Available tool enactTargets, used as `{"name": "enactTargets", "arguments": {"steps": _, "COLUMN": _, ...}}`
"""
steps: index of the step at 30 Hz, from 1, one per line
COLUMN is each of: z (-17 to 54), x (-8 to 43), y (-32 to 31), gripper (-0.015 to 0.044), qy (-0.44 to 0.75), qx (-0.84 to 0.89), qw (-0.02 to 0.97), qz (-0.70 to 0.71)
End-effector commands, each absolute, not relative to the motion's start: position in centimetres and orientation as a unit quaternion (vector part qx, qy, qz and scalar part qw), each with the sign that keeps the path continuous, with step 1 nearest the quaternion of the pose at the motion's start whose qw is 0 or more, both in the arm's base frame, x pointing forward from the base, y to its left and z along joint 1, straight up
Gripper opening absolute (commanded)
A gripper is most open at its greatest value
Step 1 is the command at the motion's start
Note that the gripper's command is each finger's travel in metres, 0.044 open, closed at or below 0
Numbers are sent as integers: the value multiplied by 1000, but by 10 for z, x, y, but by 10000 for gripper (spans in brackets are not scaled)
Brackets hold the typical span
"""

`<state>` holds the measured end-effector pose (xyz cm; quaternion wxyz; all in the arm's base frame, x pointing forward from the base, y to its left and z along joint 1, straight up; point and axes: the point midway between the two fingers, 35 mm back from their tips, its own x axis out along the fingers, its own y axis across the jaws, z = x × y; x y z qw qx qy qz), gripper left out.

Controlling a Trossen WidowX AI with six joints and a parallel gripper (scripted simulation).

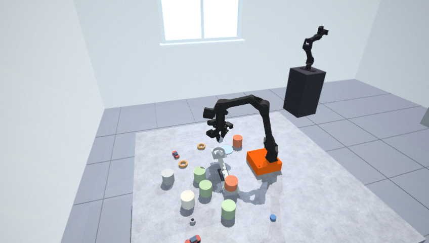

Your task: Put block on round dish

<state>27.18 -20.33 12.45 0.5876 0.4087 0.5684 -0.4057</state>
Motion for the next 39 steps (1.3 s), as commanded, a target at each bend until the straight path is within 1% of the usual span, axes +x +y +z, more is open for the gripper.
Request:
{"name": "enactTargets", "arguments": {"steps": 1, "z": 112, "x": 260, "y": -217, "gripper": 0, "qy": 568, "qx": 407, "qw": 588, "qz": -407}}
{"name": "enactTargets", "arguments": {"steps": 21, "z": 56, "x": 198, "y": -263, "gripper": 0, "qy": 568, "qx": 406, "qw": 586, "qz": -412}}
{"name": "enactTargets", "arguments": {"steps": 26, "z": 53, "x": 197, "y": -264, "gripper": 0, "qy": 568, "qx": 406, "qw": 586, "qz": -412}}
{"name": "enactTargets", "arguments": {"steps": 34, "z": 17, "x": 198, "y": -264, "gripper": 0, "qy": 568, "qx": 406, "qw": 585, "qz": -412}}
{"name": "enactTargets", "arguments": {"steps": 39, "z": 14, "x": 198, "y": -264, "gripper": 0, "qy": 568, "qx": 406, "qw": 585, "qz": -412}}
